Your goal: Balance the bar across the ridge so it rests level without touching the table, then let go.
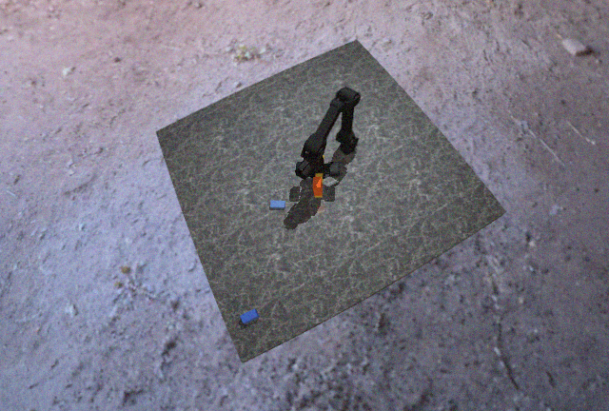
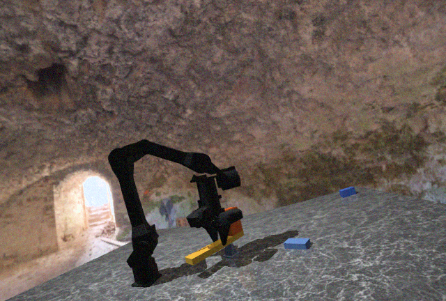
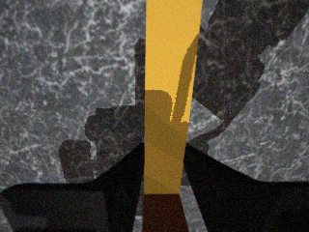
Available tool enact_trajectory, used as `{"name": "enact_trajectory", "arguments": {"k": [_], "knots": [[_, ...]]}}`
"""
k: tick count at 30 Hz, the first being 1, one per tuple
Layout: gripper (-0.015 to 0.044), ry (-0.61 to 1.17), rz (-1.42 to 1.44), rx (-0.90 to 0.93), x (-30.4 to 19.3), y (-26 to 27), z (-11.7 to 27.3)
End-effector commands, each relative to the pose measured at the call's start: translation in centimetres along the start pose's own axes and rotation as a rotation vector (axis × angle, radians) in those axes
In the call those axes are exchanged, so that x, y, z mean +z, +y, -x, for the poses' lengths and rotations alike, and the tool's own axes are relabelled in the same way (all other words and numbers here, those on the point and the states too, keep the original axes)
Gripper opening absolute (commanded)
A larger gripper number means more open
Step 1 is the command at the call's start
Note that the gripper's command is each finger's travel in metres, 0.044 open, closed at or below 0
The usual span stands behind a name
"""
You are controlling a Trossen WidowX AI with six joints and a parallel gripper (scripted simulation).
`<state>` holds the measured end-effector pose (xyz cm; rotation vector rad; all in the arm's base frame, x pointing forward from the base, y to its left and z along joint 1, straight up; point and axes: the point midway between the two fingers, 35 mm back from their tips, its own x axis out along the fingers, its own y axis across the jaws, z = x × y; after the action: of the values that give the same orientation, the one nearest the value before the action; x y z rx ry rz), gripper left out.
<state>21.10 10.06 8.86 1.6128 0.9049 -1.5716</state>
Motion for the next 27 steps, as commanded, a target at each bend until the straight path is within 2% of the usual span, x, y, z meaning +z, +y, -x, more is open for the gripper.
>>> {"name": "enact_trajectory", "arguments": {"k": [1,12,18,27], "knots": [[0.0000,0.000,0.000,0.000,0.00,0.00,0.00],[0.0000,0.000,0.000,0.000,0.00,0.00,0.00],[0.0157,0.000,0.000,0.000,0.00,0.00,0.00],[0.0167,0.000,0.000,0.000,0.00,0.00,0.00]]}}
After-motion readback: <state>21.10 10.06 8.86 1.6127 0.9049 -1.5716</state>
